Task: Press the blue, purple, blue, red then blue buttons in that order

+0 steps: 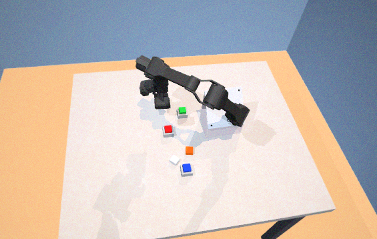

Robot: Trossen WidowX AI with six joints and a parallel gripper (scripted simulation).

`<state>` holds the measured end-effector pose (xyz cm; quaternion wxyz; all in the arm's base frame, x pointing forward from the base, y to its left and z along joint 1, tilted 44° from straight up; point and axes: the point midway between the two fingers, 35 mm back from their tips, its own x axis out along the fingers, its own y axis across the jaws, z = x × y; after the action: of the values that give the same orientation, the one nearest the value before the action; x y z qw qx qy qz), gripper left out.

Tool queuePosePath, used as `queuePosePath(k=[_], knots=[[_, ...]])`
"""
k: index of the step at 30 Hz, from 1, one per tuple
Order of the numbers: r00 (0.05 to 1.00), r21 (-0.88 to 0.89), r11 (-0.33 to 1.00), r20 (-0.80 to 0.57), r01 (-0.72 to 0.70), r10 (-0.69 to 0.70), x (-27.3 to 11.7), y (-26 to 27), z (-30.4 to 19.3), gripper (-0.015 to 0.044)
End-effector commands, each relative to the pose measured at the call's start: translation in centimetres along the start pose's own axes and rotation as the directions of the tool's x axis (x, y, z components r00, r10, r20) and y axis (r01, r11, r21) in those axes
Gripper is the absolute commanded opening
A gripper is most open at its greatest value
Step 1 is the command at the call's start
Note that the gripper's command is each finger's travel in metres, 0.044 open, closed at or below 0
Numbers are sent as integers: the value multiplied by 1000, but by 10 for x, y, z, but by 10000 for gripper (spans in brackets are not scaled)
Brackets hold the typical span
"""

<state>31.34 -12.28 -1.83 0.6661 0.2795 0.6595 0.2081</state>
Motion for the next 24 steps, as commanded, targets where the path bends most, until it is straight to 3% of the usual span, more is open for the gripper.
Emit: queuePosePath(k=[1,5,10,15,24], knots=[[1000,-23,999,-14,-28,28,13,-65,-16,20],[999,-39,998,-14,-47,46,22,-96,-28,20],[999,-40,998,-14,-48,47,26,-97,-29,20],[999,-40,998,-13,-50,49,84,-94,-30,20],[999,-40,998,-13,-50,49,89,-94,-29,20]])
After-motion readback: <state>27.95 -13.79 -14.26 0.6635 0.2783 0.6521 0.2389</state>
